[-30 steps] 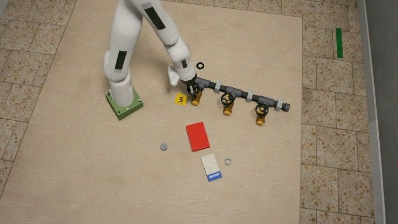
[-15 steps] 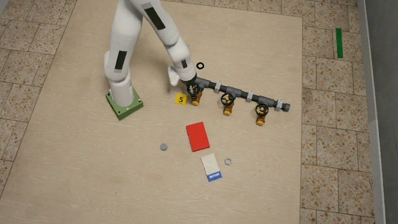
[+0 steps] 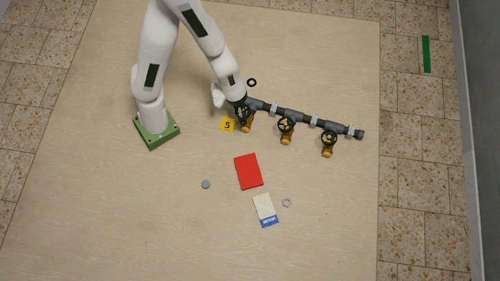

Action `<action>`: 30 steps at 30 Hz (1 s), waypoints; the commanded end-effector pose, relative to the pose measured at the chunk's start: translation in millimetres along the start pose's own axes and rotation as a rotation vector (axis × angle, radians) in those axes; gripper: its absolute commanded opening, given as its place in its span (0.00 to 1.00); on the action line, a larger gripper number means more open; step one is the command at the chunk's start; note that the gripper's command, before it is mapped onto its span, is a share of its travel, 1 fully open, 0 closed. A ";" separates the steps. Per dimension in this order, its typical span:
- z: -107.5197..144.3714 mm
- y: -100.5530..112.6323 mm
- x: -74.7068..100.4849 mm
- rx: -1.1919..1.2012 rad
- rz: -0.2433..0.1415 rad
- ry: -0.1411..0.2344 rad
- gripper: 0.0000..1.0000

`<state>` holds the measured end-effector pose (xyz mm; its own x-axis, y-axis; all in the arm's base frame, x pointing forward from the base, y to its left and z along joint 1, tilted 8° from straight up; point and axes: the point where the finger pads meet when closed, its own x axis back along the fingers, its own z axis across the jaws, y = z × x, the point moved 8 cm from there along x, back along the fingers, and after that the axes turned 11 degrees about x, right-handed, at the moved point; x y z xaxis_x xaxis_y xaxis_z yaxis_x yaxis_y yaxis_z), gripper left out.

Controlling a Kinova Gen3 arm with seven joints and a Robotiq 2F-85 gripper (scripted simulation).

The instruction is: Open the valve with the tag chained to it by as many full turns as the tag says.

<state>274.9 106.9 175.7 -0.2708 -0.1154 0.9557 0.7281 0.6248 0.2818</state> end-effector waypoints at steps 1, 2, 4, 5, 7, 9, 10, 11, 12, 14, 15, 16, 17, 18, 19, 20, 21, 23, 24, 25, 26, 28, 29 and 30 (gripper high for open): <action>-0.1 0.3 0.2 -0.027 -0.001 0.000 1.00; -0.1 0.3 0.2 -0.044 -0.001 0.000 1.00; -0.1 0.3 0.2 -0.089 -0.001 0.000 1.00; -0.1 0.3 0.2 -0.118 -0.001 0.000 1.00; -0.1 0.3 0.2 -0.118 -0.001 0.000 1.00; -0.1 0.3 0.2 -0.185 -0.001 0.000 1.00; -0.1 0.3 0.2 -0.225 -0.001 0.000 1.00; -0.1 0.3 0.2 -0.268 -0.001 0.000 1.00; -0.1 0.3 0.2 -0.315 -0.001 0.000 1.00; -0.1 0.3 0.2 -0.418 -0.001 0.000 1.00; -0.1 0.3 0.2 -0.474 -0.001 0.000 1.00; -0.1 0.3 0.2 -0.533 -0.001 0.000 1.00; -0.1 0.3 0.2 -0.595 -0.001 0.000 1.00; -0.1 0.3 0.2 -0.658 -0.001 0.000 1.00; -0.1 0.3 0.2 -0.723 -0.001 0.000 1.00; -0.1 0.3 0.2 -0.790 -0.001 0.000 1.00; -0.1 0.3 0.2 -0.857 -0.001 0.000 1.00; -0.1 0.3 0.2 -0.924 -0.001 0.000 1.00; -0.1 0.3 0.2 -0.924 -0.001 0.000 1.00; -0.1 0.3 0.2 -0.992 -0.001 0.000 1.00; -0.1 0.3 0.2 -1.059 -0.001 0.000 1.00; -0.1 0.3 0.2 -1.189 -0.001 0.001 1.00; -0.1 0.3 0.2 -1.252 -0.001 0.001 1.00; -0.1 0.3 0.2 -1.313 -0.001 0.001 1.00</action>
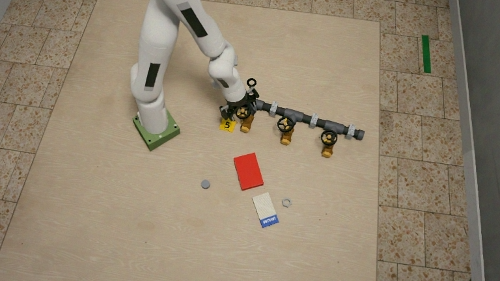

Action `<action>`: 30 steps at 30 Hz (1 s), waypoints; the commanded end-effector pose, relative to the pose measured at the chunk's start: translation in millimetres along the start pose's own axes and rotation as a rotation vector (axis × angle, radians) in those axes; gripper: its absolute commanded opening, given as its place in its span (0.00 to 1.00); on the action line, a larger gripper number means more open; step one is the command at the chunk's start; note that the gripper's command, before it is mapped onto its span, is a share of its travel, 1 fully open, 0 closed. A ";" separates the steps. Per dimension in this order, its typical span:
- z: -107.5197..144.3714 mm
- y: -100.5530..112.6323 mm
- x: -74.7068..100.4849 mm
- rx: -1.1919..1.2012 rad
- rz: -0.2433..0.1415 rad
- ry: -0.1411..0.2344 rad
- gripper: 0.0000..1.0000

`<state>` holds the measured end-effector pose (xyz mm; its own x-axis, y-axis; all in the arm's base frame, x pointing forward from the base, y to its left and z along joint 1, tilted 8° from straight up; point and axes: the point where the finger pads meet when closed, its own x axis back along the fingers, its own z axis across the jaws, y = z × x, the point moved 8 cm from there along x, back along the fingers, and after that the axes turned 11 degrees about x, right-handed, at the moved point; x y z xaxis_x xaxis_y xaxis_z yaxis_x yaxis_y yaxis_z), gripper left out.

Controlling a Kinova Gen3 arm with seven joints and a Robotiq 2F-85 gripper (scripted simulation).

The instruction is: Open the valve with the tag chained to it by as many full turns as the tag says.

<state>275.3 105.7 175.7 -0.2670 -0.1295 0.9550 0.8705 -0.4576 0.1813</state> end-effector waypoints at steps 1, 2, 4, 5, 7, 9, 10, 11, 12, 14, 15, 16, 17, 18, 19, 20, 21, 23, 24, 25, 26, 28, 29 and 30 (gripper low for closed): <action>1.1 -0.7 0.2 -0.211 -0.012 -0.009 1.00; 1.1 -0.7 0.2 -0.266 -0.012 -0.008 1.00; 1.1 -0.7 0.2 -0.367 -0.012 -0.008 1.00; 1.1 -0.7 0.2 -0.412 -0.012 -0.008 1.00; 1.1 -0.7 0.2 -0.490 -0.013 -0.007 1.00; 1.1 -0.7 0.2 -0.552 -0.013 -0.007 1.00; 1.1 -0.7 0.2 -0.552 -0.013 -0.007 1.00; 1.1 -0.7 0.2 -0.552 -0.013 -0.007 1.00; 1.1 -0.7 0.2 -0.577 -0.013 -0.006 1.00; 1.1 -0.7 0.2 -0.615 -0.013 -0.006 1.00; 1.1 -0.7 0.2 -0.628 -0.013 -0.006 1.00; 1.1 -0.7 0.2 -0.638 -0.013 -0.006 1.00; 1.1 -0.7 0.2 -0.645 -0.013 -0.006 1.00; 1.1 -0.7 0.2 -0.650 -0.013 -0.006 1.00; 1.1 -0.7 0.2 -0.652 -0.013 -0.006 1.00; 1.1 -0.7 0.2 -0.653 -0.013 -0.006 1.00; 1.1 -0.7 0.2 -0.653 -0.013 -0.006 1.00; 1.1 -0.7 0.3 -0.653 -0.013 -0.006 1.00; 1.1 -0.7 0.4 -0.653 -0.013 -0.006 1.00; 1.1 -0.7 0.6 -0.653 -0.013 -0.006 1.00; 1.1 -0.6 0.9 -0.653 -0.013 -0.006 1.00; 1.1 -0.6 0.9 -0.653 -0.013 -0.006 1.00; 1.2 -0.6 1.3 -0.653 -0.013 -0.006 1.00; 1.2 -0.6 1.9 -0.653 -0.013 -0.006 1.00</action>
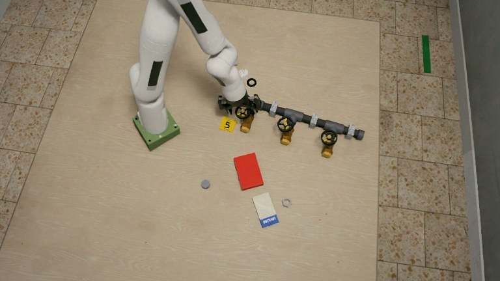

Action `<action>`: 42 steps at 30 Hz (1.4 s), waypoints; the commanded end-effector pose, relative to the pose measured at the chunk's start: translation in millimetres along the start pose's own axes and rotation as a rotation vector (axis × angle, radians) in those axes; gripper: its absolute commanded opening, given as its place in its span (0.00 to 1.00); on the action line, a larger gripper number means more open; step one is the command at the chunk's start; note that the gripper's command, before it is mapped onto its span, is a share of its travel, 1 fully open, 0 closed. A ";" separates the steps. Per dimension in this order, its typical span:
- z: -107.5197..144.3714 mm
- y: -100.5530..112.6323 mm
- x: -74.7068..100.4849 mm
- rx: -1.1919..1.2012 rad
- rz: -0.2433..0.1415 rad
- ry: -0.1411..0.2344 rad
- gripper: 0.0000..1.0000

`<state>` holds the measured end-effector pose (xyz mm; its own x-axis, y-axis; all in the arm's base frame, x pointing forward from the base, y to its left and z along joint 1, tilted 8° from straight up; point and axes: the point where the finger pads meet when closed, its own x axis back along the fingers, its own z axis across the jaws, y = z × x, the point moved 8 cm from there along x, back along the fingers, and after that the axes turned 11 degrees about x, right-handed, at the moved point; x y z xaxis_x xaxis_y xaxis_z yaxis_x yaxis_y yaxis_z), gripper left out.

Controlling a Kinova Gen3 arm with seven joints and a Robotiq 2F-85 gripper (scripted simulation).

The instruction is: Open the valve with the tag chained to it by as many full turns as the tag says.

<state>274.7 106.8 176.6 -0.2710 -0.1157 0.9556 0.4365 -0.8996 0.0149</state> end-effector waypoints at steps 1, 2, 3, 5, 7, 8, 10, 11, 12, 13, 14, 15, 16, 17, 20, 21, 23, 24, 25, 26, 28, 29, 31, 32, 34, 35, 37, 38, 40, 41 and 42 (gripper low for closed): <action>0.5 0.1 1.7 0.000 0.000 0.001 1.00; 0.6 0.1 2.6 0.000 0.000 0.001 1.00; 0.7 0.1 3.7 0.000 0.000 0.001 1.00; 1.0 0.2 6.3 0.000 0.000 0.001 1.00; 1.3 0.2 9.6 0.000 0.000 0.001 1.00; 1.4 0.3 11.4 0.000 0.000 0.001 1.00; 1.7 0.4 15.5 0.000 0.000 0.001 1.00; 1.8 0.4 17.8 0.000 0.000 0.001 1.00; 1.9 0.5 20.1 0.000 0.000 0.001 1.00; 2.0 0.6 22.5 0.000 0.000 0.001 1.00; 2.0 0.6 22.5 0.000 0.000 0.001 1.00; 2.0 0.6 22.5 0.000 0.000 0.001 1.00; 2.0 0.6 24.9 0.000 0.000 0.001 1.00; 2.1 0.7 27.4 0.000 0.000 0.001 1.00; 2.0 0.9 34.9 0.000 0.000 0.001 1.00; 2.0 1.0 37.3 0.000 0.000 0.001 1.00; 1.8 1.1 41.9 0.000 0.000 0.001 1.00; 1.6 1.2 44.1 0.000 0.000 0.001 1.00; 1.5 1.2 46.2 0.000 0.000 0.001 1.00; 1.4 1.3 48.2 0.000 0.000 0.001 1.00; 1.1 1.4 51.6 0.000 0.001 0.001 1.00; 0.9 1.4 53.1 0.000 0.001 0.001 1.00; 0.8 1.5 54.4 0.000 0.001 0.001 1.00; 0.8 1.5 54.4 0.000 0.001 0.001 1.00; 0.6 1.6 56.5 0.000 0.001 0.001 1.00; 0.5 1.6 57.3 0.000 0.001 0.001 1.00; 0.4 1.6 58.4 0.000 0.001 0.001 1.00; 0.3 1.6 58.7 0.000 0.001 0.001 1.00; 0.3 1.6 59.0 0.000 0.001 0.001 1.00; 0.3 1.6 59.1 0.000 0.001 0.001 1.00; 0.3 1.6 59.1 0.000 0.001 0.001 1.00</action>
